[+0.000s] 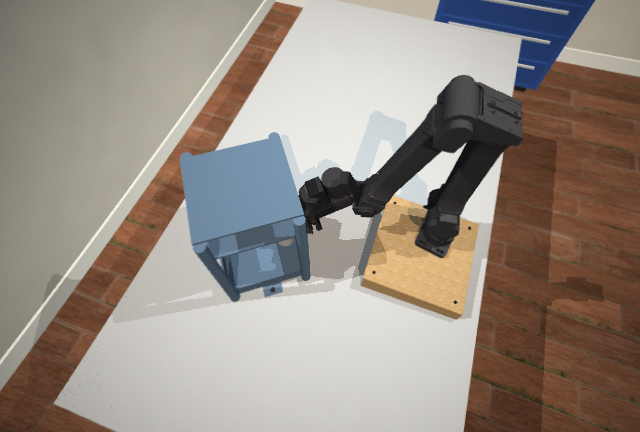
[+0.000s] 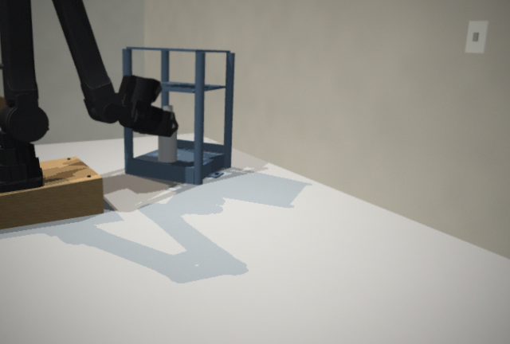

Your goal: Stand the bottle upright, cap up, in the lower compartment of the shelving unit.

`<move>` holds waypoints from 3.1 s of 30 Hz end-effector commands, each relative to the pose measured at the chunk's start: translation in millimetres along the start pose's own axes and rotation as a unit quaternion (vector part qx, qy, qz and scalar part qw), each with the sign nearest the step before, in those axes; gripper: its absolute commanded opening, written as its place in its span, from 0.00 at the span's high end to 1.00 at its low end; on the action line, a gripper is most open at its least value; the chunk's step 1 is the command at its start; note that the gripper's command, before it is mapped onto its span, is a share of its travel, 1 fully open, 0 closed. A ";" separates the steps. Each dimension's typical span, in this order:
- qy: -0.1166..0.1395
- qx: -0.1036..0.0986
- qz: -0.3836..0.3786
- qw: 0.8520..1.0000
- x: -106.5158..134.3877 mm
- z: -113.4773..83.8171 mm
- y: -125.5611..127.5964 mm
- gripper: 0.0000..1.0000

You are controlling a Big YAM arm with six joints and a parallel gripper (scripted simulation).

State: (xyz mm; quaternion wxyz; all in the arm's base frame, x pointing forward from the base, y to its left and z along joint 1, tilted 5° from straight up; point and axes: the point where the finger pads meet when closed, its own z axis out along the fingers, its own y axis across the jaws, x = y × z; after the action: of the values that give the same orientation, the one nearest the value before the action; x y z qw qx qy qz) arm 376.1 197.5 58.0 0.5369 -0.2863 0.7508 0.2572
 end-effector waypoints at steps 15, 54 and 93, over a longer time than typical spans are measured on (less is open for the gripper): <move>-0.025 0.001 -0.006 1.000 -17.5 4.0 -2.4 0.60; -0.035 0.003 -0.011 0.999 -28.1 7.7 -7.4 0.60; -0.018 0.003 -0.001 1.000 -16.1 7.0 -7.9 0.13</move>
State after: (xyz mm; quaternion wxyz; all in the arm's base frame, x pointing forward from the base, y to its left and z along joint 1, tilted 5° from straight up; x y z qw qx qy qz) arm 379.3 198.4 62.0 0.5416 -0.2867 0.7473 0.2569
